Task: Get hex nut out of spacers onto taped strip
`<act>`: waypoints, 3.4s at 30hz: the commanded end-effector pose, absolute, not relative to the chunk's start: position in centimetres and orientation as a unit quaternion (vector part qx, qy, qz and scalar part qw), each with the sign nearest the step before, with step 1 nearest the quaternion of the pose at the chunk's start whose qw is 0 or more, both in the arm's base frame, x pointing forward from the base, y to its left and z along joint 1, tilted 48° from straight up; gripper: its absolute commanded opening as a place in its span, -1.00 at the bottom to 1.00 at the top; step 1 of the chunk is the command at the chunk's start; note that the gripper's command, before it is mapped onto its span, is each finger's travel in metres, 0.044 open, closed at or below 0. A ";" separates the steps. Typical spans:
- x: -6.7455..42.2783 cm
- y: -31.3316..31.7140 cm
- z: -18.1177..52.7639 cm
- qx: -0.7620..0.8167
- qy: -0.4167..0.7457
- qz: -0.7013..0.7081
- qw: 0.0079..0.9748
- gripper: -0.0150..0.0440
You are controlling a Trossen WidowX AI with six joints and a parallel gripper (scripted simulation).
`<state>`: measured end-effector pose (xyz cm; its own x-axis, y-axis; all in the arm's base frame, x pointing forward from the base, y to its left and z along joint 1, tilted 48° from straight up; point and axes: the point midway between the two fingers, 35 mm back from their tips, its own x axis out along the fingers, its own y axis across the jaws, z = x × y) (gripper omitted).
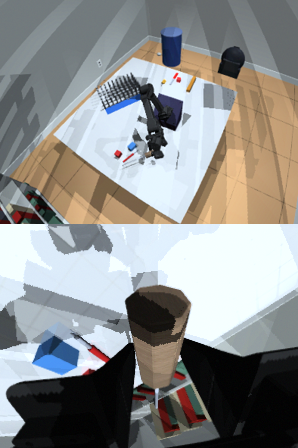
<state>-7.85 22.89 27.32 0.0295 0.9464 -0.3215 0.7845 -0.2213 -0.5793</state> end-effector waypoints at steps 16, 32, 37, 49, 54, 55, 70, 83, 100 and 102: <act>-8.3 24.2 26.3 -0.706 -0.613 0.332 0.119 -0.49; -8.4 25.2 25.4 -0.706 -0.613 0.332 0.119 -0.49; -8.5 25.5 25.1 -0.706 -0.614 0.332 0.119 -0.49; -8.5 26.3 24.4 -0.706 -0.614 0.332 0.120 -0.49; -8.5 26.6 24.1 -0.706 -0.614 0.331 0.120 -0.49; -8.5 26.6 24.1 -0.706 -0.614 0.331 0.120 -0.49; -8.4 27.5 23.2 -0.706 -0.615 0.330 0.120 -0.49; -8.2 28.3 22.4 -0.706 -0.616 0.329 0.121 -0.49; -7.9 29.1 21.4 -0.706 -0.617 0.326 0.122 -0.49; -7.8 29.2 21.3 -0.706 -0.617 0.326 0.122 -0.49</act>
